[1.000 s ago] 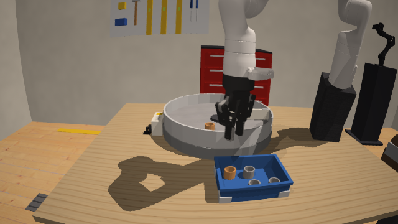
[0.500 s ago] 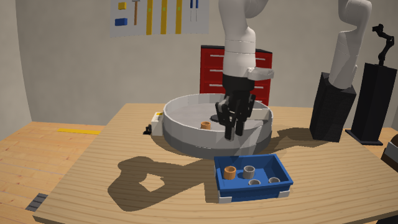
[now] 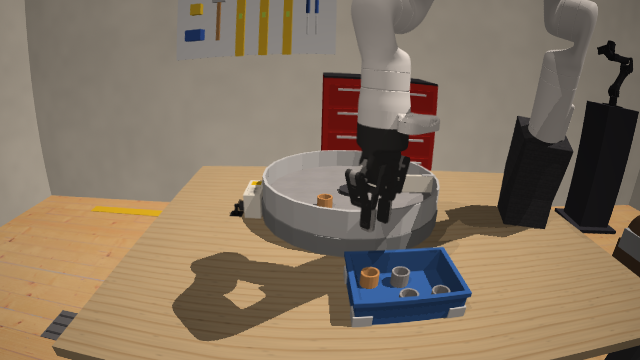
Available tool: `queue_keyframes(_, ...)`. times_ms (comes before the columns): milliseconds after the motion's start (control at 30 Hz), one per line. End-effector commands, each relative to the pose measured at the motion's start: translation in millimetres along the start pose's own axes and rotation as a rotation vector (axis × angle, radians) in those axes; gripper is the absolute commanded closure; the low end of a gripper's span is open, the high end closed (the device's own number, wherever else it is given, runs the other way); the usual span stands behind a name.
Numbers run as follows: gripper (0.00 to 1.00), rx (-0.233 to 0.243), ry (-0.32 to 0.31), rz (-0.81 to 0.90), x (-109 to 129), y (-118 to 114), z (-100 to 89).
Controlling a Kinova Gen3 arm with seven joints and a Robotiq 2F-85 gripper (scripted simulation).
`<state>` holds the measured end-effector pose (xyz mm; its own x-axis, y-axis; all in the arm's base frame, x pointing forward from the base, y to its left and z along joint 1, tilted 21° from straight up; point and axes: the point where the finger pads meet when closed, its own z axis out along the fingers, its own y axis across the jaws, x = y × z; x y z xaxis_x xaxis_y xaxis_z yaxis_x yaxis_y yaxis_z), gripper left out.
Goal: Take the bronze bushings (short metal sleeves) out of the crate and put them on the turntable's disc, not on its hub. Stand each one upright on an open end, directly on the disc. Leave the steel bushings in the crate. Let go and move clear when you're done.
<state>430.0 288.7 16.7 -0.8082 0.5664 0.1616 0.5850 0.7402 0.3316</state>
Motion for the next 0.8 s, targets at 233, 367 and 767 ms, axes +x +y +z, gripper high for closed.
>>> queue_keyframes(233,0.61,0.005,0.001,0.001,0,-2,42.2)
queue_keyframes(367,0.61,0.005,0.001,0.001,0,-2,54.5)
queue_keyframes(767,0.61,0.005,0.001,0.001,0,-3,65.9)
